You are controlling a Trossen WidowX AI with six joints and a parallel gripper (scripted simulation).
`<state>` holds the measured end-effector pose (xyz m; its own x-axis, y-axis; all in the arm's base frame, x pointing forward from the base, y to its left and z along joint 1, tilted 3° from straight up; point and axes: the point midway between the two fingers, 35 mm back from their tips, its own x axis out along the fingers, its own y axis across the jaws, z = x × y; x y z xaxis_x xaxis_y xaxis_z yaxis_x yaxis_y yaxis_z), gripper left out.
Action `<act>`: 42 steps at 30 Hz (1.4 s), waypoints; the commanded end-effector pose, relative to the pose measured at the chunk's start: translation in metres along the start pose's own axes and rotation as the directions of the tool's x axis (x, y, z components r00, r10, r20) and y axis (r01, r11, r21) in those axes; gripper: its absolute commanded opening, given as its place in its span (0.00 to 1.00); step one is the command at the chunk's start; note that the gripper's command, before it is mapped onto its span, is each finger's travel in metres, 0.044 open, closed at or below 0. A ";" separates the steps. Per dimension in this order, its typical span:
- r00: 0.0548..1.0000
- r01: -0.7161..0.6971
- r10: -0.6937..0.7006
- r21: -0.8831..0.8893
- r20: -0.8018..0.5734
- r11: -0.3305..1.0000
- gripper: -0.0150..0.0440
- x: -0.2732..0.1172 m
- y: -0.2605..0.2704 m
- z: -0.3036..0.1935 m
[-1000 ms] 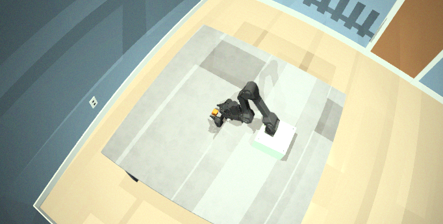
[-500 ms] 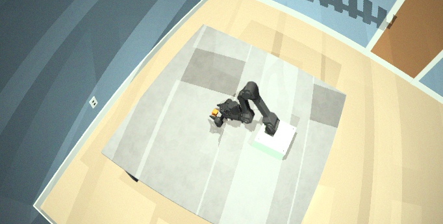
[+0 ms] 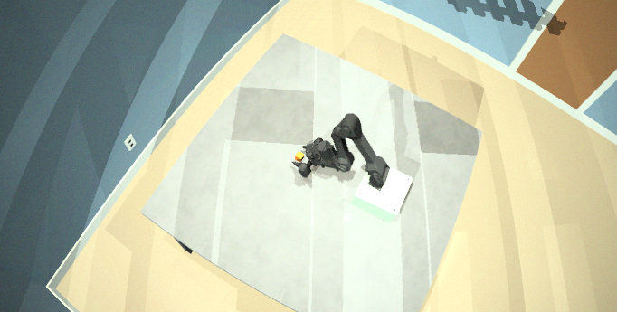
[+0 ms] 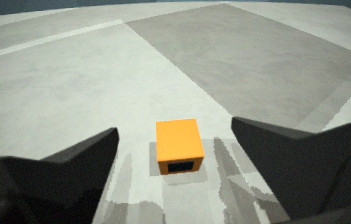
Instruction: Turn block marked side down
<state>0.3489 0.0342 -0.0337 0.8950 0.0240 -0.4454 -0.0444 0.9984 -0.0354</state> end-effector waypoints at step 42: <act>0.714 0.002 -0.004 -0.004 -0.700 1.000 1.00 -0.034 0.001 0.072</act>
<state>0.3415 0.0363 0.0398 0.4102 -0.0236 -0.9117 -0.0464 0.9978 -0.0467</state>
